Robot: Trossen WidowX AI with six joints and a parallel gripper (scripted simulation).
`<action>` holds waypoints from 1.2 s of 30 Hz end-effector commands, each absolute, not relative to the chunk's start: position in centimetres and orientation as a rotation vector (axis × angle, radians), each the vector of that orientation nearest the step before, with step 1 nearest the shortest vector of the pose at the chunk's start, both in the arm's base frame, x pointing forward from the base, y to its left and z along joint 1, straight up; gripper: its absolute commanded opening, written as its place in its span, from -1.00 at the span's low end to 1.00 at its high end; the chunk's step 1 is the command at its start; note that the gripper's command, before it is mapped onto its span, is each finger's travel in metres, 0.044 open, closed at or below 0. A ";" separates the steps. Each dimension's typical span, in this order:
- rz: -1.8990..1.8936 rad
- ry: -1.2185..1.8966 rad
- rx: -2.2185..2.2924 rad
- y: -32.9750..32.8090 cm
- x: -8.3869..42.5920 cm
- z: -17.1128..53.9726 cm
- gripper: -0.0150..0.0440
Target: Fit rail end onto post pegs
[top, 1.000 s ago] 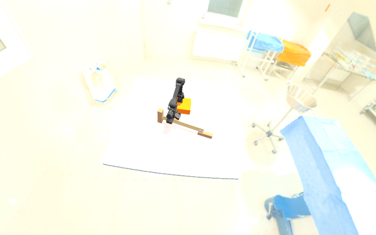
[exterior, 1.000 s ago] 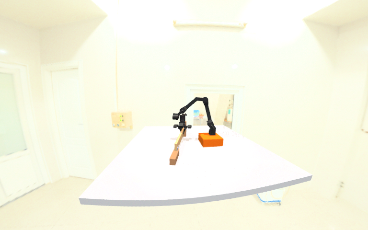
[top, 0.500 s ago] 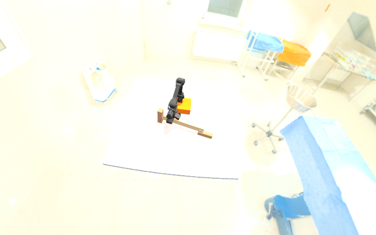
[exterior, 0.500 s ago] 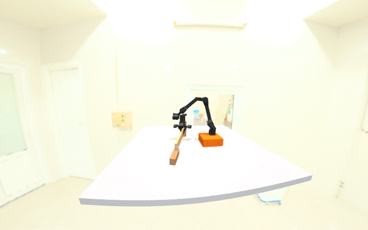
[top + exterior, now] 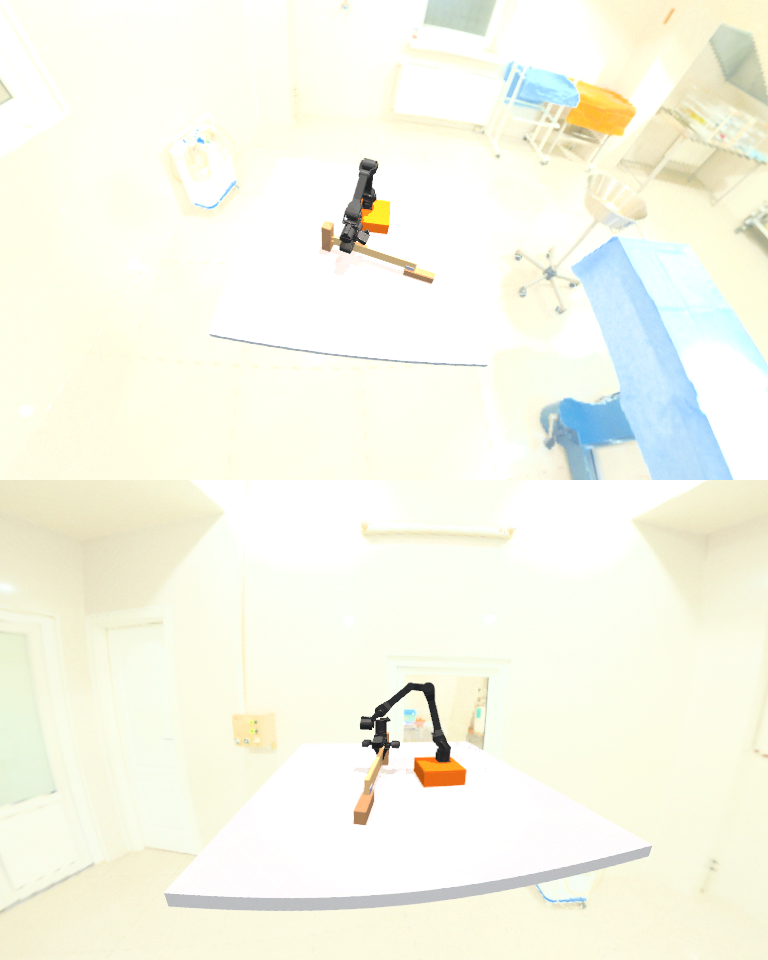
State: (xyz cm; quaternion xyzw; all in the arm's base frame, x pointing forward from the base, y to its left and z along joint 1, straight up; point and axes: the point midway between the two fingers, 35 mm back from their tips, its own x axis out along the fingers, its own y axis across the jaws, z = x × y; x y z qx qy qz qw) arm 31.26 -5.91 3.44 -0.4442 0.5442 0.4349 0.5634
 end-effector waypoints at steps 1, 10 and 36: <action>1.013 1.288 -1.055 -6.4 31.3 3.4 -0.49; 1.013 1.288 -1.055 -6.5 31.3 3.3 -0.49; 1.013 1.287 -1.050 -7.0 31.1 3.4 -0.31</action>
